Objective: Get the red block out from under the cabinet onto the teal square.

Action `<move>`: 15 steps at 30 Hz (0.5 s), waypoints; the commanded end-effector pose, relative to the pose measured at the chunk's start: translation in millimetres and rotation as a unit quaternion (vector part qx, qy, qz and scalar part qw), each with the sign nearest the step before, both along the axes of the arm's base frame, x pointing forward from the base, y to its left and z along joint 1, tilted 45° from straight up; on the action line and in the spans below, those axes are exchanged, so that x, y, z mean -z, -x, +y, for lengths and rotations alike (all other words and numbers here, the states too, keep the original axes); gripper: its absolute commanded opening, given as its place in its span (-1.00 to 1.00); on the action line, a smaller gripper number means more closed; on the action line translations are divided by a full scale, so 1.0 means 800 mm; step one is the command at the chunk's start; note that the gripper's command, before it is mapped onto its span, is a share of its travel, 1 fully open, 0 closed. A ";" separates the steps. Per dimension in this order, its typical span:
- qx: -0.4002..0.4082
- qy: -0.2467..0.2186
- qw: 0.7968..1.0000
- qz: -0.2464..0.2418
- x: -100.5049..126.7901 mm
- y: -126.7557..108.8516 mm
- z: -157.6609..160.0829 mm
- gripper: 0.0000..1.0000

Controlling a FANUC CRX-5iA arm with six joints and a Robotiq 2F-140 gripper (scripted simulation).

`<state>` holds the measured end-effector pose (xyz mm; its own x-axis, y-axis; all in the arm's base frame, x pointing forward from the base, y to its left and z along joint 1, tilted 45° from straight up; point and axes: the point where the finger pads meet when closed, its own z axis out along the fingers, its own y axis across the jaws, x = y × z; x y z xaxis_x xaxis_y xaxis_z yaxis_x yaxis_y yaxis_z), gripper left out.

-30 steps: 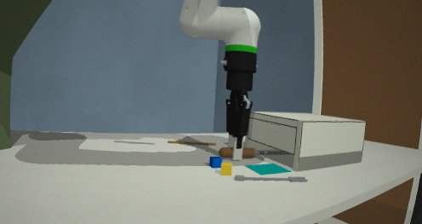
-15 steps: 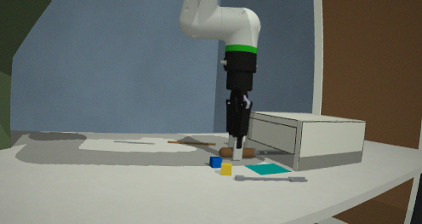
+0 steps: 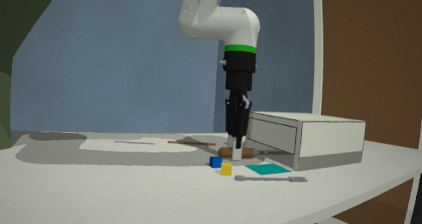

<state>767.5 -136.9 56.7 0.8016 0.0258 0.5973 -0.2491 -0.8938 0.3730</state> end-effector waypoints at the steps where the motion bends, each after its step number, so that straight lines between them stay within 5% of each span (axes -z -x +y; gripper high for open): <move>1: 0.000 0.000 1.000 0.000 0.001 0.002 0.000 -1.00; 15: 0.000 0.000 1.000 0.000 0.010 0.014 0.000 -1.00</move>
<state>758.9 -137.2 50.3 0.8018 0.0257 0.5970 -0.2490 -0.8938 0.3730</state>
